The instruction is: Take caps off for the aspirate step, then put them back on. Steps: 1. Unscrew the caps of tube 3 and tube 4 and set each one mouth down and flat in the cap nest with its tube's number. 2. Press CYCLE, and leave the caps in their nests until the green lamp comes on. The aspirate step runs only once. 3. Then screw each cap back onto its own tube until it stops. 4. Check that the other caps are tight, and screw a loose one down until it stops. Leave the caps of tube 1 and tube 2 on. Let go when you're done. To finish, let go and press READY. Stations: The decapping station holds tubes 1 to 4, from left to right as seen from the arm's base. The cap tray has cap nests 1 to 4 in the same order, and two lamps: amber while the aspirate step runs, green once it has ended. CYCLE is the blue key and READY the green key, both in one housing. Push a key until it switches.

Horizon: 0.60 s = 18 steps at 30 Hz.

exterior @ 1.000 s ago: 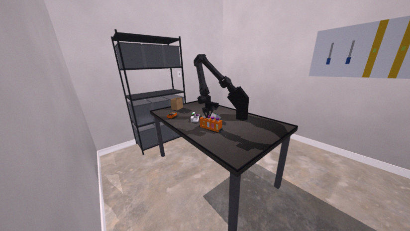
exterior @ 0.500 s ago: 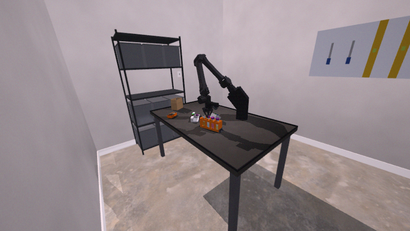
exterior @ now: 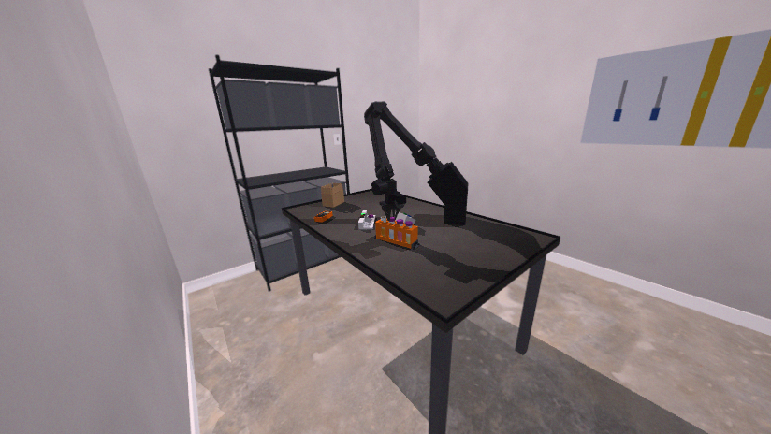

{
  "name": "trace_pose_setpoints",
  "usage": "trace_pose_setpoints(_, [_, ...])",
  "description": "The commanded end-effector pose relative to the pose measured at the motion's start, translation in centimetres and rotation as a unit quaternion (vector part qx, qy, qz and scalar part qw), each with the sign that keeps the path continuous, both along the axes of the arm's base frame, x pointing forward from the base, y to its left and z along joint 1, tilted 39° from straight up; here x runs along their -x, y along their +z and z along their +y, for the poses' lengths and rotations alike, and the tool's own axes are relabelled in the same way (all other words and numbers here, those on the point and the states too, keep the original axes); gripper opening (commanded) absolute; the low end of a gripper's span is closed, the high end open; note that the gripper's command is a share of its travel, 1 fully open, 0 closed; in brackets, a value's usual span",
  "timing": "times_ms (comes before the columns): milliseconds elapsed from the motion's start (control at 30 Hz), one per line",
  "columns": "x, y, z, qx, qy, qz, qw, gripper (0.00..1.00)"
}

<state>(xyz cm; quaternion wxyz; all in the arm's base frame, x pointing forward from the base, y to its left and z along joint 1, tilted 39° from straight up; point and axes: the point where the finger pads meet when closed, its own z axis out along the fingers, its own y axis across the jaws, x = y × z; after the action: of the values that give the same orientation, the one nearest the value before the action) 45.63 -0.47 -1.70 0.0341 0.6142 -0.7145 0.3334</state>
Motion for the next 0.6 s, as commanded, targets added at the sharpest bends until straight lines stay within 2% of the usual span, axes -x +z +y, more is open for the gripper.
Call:
trace_pose_setpoints(0, [-0.44,-0.35,0.41,-0.051,-0.106,-0.071,0.990,0.00])
trace_pose_setpoints(100, [-0.45,-0.36,0.37,-0.075,-0.160,-0.107,0.978,0.00])
trace_pose_setpoints(167, [-0.45,-0.36,0.37,-0.075,-0.160,-0.107,0.978,0.00])
trace_pose_setpoints(233, [-0.45,-0.36,0.36,-0.095,-0.202,-0.134,0.966,0.00])
trace_pose_setpoints(367, [-0.46,-0.37,0.30,-0.129,-0.276,-0.184,0.935,0.00])
trace_pose_setpoints(567, [-0.45,-0.39,0.24,-0.174,-0.374,-0.248,0.877,0.00])
